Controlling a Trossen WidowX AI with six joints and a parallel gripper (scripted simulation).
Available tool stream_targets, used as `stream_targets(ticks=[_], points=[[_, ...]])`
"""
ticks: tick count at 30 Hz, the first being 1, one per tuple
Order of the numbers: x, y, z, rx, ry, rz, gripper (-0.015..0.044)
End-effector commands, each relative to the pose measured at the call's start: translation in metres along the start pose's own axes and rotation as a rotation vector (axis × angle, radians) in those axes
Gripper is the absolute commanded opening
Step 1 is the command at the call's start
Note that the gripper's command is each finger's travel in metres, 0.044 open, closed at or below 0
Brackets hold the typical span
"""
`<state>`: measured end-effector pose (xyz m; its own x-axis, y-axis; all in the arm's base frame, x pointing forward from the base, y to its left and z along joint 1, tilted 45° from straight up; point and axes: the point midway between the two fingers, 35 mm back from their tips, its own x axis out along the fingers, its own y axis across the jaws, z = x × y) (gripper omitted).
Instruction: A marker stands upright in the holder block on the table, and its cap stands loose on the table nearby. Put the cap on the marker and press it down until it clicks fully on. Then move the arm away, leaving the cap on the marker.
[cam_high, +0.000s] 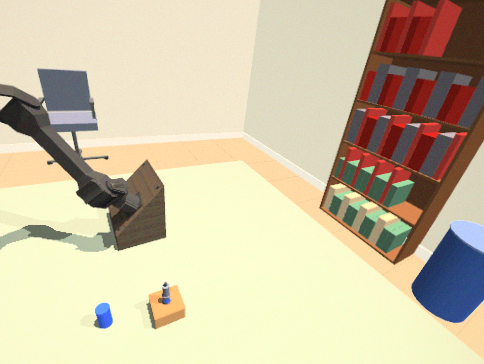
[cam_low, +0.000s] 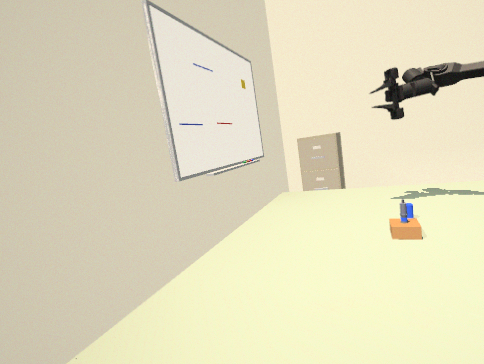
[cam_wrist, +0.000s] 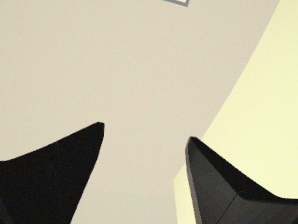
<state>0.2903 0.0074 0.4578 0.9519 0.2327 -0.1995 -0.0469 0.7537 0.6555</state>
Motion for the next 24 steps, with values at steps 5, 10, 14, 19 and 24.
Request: stream_targets(ticks=[5,10,14,19,24], points=[[0.070,-0.098,-0.075,-0.118,0.255,-0.403,0.0242],[0.084,-0.152,-0.129,-0.290,0.456,-0.648,0.0242],[0.080,-0.196,-0.176,-0.525,0.672,-0.858,0.0242],[0.059,-0.236,-0.216,-0.904,0.956,-1.067,0.0242],[0.046,-0.249,-0.231,-1.123,1.095,-1.145,0.0242]])
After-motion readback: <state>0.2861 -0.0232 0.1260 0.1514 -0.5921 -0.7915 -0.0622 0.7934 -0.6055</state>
